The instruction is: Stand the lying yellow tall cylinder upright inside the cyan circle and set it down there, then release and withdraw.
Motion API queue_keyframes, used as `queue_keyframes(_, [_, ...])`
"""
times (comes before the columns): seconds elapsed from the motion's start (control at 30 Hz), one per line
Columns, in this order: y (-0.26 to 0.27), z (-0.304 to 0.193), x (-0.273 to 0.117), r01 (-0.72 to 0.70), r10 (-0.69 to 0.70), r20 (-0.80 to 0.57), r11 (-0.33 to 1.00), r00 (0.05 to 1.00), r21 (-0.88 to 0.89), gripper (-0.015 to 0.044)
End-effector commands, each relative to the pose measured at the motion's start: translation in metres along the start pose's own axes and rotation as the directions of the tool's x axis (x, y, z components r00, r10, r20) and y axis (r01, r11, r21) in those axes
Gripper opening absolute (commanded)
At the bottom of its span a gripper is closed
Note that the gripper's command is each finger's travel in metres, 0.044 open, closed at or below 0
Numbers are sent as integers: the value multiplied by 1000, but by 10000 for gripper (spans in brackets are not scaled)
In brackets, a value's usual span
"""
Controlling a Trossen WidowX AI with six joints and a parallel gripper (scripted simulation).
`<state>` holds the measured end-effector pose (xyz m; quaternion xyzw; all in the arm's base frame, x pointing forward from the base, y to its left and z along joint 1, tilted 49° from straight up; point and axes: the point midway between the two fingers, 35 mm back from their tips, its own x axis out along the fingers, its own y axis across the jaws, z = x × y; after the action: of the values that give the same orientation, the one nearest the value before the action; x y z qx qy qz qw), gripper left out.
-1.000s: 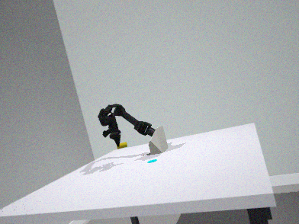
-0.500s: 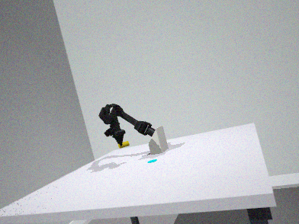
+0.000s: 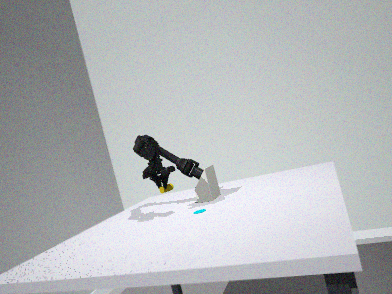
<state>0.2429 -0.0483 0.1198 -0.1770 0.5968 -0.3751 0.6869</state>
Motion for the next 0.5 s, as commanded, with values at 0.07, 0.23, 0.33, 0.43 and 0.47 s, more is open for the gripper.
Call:
queue_keyframes(0.07, [19,2,-3,-12,12,2,988,1000,-155,105])
queue_keyframes(0.23, [35,1,-5,-13,14,0,953,1000,-302,105])
queue_keyframes(0.33, [45,-1,-5,-13,14,-1,922,1000,-386,105])
queue_keyframes(0.43, [55,-2,-6,-13,14,-2,884,1000,-468,105])
queue_keyframes(0.47, [58,-3,-6,-13,14,-2,869,1000,-494,105])
